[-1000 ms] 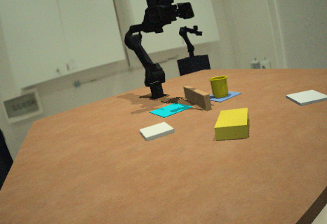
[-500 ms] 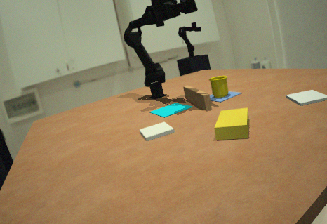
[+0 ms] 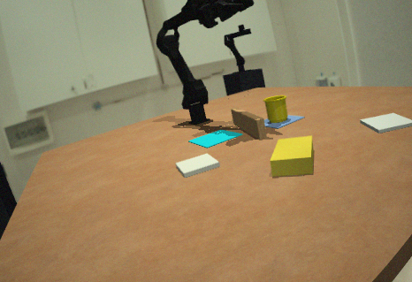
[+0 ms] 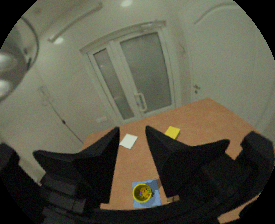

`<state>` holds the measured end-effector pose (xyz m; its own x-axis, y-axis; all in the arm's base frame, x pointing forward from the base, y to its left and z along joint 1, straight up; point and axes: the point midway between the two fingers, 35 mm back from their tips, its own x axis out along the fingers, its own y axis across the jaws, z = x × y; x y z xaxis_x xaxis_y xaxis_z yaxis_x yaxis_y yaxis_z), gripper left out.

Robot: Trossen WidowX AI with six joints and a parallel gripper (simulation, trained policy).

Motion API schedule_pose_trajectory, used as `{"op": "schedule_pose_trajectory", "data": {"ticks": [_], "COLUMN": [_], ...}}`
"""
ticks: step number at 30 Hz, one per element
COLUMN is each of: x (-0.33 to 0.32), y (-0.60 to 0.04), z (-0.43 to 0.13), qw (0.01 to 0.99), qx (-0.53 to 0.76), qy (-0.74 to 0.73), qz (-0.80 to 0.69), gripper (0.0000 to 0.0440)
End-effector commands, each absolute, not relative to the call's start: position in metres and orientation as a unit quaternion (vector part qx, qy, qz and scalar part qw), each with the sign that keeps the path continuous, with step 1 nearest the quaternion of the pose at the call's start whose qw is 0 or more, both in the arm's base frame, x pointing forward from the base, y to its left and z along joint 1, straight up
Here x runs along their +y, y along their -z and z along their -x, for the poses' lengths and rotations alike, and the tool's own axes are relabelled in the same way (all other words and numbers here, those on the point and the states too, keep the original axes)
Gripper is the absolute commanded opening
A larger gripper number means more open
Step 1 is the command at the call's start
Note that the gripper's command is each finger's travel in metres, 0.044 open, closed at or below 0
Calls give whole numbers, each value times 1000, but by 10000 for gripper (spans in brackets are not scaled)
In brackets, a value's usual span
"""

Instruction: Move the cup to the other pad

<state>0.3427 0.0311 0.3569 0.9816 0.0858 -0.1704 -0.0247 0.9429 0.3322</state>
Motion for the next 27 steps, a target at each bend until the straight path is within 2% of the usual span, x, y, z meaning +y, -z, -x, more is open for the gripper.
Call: {"op": "schedule_pose_trajectory", "data": {"ticks": [1, 27], "x": [36, 67], "y": [-355, -340], "z": [-347, -367], "qw": [976, 901], "qx": [111, 268], "qy": [-30, 11], "qz": [-186, -340], "gripper": [164, 182]}}
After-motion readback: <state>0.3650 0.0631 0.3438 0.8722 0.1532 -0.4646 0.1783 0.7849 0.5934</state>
